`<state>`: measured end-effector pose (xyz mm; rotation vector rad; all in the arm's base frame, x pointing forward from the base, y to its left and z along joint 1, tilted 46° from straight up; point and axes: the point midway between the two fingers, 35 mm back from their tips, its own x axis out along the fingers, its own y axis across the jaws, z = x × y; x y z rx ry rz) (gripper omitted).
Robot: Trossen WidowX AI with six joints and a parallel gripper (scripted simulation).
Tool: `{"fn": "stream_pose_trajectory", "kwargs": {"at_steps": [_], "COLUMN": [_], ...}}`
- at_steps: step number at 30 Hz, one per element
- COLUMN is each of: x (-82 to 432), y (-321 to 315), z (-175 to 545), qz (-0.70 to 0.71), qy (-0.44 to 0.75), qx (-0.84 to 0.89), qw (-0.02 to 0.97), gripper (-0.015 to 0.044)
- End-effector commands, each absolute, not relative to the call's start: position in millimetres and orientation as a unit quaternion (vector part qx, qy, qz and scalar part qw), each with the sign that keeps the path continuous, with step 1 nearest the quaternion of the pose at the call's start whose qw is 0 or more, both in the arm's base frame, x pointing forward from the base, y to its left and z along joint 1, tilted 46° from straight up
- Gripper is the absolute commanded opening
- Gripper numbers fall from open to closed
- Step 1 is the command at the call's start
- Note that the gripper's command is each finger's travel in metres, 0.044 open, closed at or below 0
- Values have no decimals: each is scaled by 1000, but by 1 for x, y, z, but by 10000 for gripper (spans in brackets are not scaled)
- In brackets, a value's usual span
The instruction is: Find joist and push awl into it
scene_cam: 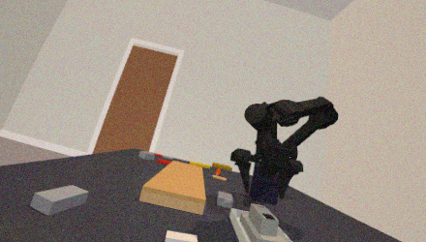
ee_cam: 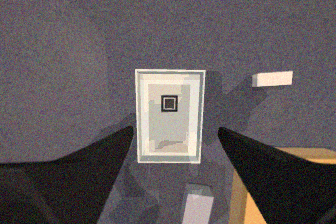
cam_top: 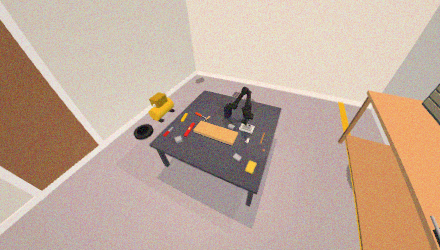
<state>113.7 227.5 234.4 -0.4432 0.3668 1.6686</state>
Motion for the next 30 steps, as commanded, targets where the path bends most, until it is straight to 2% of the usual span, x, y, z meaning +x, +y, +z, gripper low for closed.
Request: {"fn": "stream_pose_trajectory", "kwargs": {"at_steps": [1,3,8,17,22,30], "x": [109,124,199,296,313,293], "y": [210,221,201,109,42,-33], "z": [256,237,193,92,28,-46], "qz": [731,719,644,500,423,331], "qy": [150,172,278,459,547,639], "qx": [-190,-191,-172,-95,-27,83], "qw": [638,645,692,728,722,690], "gripper": [440,440,440,440,440,440]}}
